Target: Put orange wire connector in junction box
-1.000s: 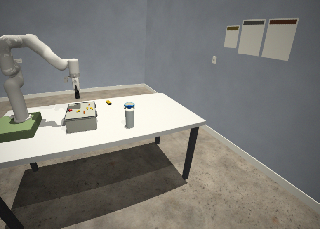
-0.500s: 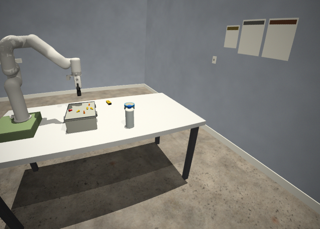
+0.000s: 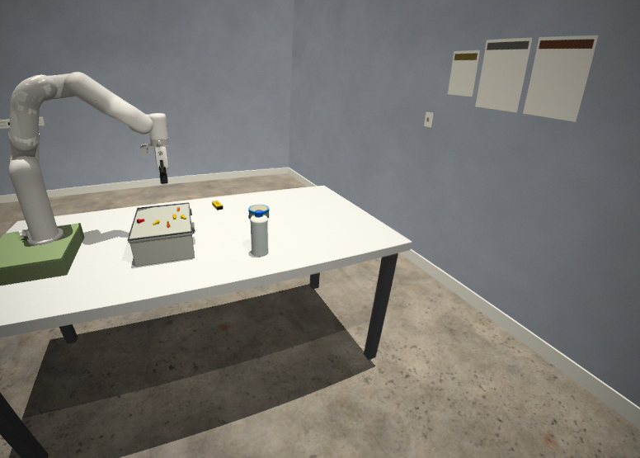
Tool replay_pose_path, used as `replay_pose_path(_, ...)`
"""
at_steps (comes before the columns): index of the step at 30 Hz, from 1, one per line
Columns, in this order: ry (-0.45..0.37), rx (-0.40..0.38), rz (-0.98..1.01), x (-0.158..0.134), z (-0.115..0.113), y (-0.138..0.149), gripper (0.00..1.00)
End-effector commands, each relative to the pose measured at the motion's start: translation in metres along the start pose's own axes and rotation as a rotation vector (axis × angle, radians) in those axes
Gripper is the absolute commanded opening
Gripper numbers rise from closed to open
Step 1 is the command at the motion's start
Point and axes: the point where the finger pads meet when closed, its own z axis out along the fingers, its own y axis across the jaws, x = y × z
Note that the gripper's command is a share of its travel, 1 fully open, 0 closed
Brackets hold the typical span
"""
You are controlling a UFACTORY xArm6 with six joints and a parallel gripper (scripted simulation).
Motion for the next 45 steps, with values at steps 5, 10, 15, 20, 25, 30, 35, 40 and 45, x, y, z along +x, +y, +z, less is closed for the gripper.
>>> replay_pose_path(5,0.001,0.004,0.003,-0.013,-0.001,0.037,0.03)
replay_pose_path(10,0.001,0.004,0.003,-0.014,-0.001,0.044,0.03)
replay_pose_path(15,0.001,0.004,0.003,-0.014,-0.001,0.044,0.03)
replay_pose_path(20,0.001,0.004,0.003,-0.014,-0.001,0.044,0.03)
replay_pose_path(25,0.001,0.004,0.003,-0.014,0.001,0.044,0.03)
replay_pose_path(30,0.001,0.004,0.003,-0.014,0.018,0.044,0.03)
replay_pose_path(35,0.001,0.004,0.003,-0.014,0.045,0.044,0.03)
replay_pose_path(40,0.001,0.004,0.003,-0.014,0.081,0.044,0.03)
replay_pose_path(45,0.001,0.004,0.003,-0.014,0.127,0.044,0.03)
